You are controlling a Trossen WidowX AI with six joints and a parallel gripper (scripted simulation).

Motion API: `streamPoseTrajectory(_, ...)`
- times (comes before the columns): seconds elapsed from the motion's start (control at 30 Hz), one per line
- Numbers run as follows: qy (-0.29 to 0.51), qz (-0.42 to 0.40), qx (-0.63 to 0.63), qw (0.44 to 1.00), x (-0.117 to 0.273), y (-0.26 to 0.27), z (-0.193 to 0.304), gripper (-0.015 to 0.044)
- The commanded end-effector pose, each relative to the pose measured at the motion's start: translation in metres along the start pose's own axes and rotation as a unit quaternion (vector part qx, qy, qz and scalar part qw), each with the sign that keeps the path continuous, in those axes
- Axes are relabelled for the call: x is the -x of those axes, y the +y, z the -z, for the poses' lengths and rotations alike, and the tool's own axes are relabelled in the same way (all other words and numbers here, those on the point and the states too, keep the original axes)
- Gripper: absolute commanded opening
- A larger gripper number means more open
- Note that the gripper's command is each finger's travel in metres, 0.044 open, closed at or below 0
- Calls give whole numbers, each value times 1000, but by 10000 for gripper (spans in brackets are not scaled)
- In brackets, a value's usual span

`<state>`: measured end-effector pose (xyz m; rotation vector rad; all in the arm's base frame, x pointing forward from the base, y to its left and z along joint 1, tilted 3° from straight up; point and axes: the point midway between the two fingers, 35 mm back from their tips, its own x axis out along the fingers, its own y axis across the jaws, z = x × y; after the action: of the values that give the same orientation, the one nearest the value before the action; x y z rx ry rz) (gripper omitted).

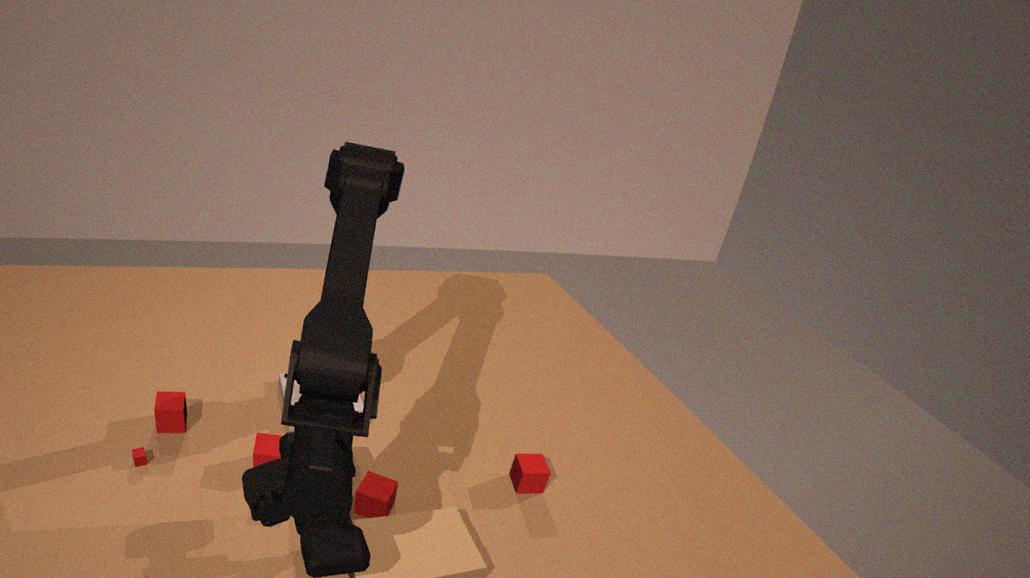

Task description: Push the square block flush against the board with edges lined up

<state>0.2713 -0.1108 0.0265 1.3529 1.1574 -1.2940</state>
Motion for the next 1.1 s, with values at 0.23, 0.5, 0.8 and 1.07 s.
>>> streamPoseTrajectory(0.23, 3, 2, -3, 1000, -3, 0, 18, 0)
streamPoseTrajectory(0.5, 4, 2, -3, 1000, -3, 1, 31, 0)
streamPoseTrajectory(0.8, 4, 2, -3, 1000, -3, 2, 46, 0)
streamPoseTrajectory(1.07, 5, 2, -3, 1000, -2, 3, 59, 0)
